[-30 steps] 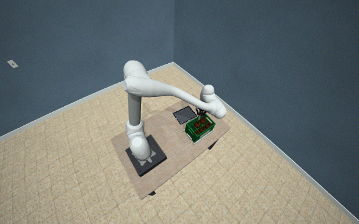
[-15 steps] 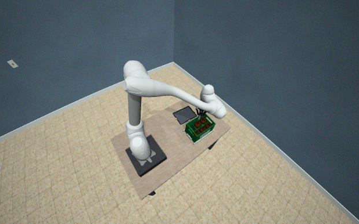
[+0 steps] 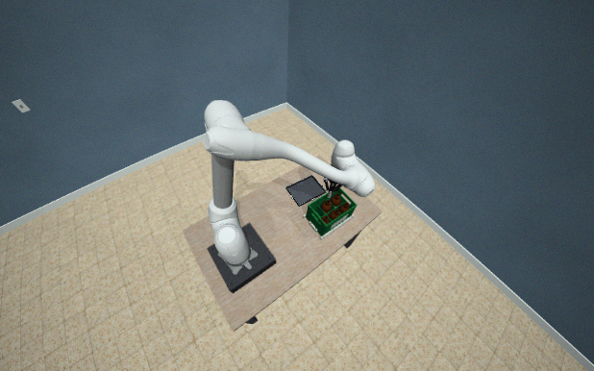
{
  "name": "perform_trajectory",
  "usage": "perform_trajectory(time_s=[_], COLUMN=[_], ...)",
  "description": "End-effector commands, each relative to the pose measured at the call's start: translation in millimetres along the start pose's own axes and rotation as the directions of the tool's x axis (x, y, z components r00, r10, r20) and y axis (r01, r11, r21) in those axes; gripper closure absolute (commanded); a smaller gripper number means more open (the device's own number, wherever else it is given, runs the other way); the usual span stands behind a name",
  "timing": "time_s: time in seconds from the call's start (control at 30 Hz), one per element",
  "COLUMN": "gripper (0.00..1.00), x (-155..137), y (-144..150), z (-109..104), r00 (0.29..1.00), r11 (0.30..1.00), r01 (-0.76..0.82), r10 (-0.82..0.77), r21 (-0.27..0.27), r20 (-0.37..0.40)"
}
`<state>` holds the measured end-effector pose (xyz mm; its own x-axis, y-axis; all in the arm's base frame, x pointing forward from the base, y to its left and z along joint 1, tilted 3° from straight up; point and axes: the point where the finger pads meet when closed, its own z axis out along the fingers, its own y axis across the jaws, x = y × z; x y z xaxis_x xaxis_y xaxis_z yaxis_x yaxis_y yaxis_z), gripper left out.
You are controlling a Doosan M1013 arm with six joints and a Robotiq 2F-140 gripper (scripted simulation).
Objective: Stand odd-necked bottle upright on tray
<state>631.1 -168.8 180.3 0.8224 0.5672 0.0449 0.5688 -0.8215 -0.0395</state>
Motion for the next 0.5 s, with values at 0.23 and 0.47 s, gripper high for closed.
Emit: perform_trajectory(time_s=[0.23,0.47], gripper=[1.0,1.0], x=[4.9,3.8], y=[72.8,130.7], z=[-5.5,-4.1], r00=[1.0,1.0], r11=[1.0,1.0], r01=[-0.006,-0.006], r10=[0.006,0.006], r21=[-0.005,-0.005], r20=[0.001,0.001])
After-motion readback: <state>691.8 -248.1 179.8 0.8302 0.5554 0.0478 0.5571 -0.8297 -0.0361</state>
